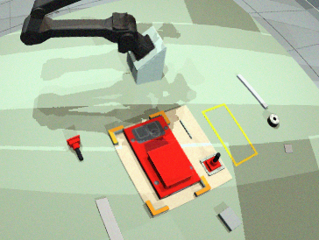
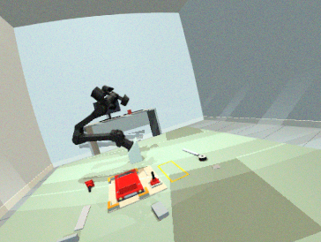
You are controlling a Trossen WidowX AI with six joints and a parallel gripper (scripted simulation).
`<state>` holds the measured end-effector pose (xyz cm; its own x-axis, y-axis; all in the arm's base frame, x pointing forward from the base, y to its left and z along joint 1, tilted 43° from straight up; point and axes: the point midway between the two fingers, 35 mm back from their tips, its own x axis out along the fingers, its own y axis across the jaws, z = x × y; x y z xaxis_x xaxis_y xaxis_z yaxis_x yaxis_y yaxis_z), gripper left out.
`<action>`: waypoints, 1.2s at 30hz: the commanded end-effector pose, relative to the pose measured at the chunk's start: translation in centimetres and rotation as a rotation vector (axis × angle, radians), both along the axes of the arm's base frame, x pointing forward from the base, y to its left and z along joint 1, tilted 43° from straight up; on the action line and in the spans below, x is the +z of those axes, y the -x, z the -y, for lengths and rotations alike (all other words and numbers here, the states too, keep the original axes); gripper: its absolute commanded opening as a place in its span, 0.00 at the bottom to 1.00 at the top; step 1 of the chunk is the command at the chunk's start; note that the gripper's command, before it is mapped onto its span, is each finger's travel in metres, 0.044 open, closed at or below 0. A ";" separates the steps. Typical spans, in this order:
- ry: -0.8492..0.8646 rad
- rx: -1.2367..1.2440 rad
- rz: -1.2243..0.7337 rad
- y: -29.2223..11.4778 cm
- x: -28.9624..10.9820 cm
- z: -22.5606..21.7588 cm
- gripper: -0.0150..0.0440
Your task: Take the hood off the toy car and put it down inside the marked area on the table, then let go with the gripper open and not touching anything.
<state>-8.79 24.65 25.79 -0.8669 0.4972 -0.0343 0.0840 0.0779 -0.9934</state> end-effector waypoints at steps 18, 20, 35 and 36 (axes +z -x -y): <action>0.735 -0.774 -0.372 -14.2 -5.3 -8.1 1.00; 0.826 -0.885 -0.440 -16.4 -6.3 -8.4 1.00; 1.320 -1.739 -0.980 -31.4 -14.4 -2.9 1.00; 1.342 -1.798 -1.017 -32.2 -14.9 -2.1 1.00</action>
